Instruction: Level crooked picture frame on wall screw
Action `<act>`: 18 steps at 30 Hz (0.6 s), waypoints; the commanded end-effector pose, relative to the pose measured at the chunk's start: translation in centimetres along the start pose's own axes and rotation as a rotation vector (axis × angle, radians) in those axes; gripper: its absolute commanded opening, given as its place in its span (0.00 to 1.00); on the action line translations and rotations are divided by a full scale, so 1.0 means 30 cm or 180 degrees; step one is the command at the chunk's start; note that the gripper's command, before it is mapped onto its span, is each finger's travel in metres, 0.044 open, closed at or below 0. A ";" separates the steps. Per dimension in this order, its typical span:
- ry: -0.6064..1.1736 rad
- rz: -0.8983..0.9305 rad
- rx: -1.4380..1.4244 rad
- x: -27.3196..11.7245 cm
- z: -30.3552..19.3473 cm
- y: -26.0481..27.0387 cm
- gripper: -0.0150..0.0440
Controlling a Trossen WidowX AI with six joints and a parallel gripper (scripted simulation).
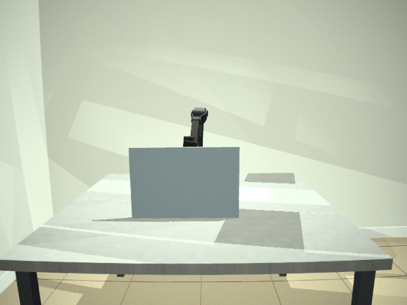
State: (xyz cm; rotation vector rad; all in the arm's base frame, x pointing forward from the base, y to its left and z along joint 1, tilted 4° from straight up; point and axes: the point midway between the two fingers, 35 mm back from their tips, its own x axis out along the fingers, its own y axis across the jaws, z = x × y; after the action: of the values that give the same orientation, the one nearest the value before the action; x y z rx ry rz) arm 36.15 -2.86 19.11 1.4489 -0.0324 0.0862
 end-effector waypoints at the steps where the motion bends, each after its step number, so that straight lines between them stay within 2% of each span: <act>1: 0.0000 0.0063 -0.0031 0.001 0.004 0.021 0.25; 18: 0.0000 0.0063 -0.0032 0.001 0.017 0.021 0.25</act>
State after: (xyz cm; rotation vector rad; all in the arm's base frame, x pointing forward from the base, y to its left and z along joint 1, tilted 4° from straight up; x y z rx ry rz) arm 36.15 -3.31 19.21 1.4470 -0.0335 0.0868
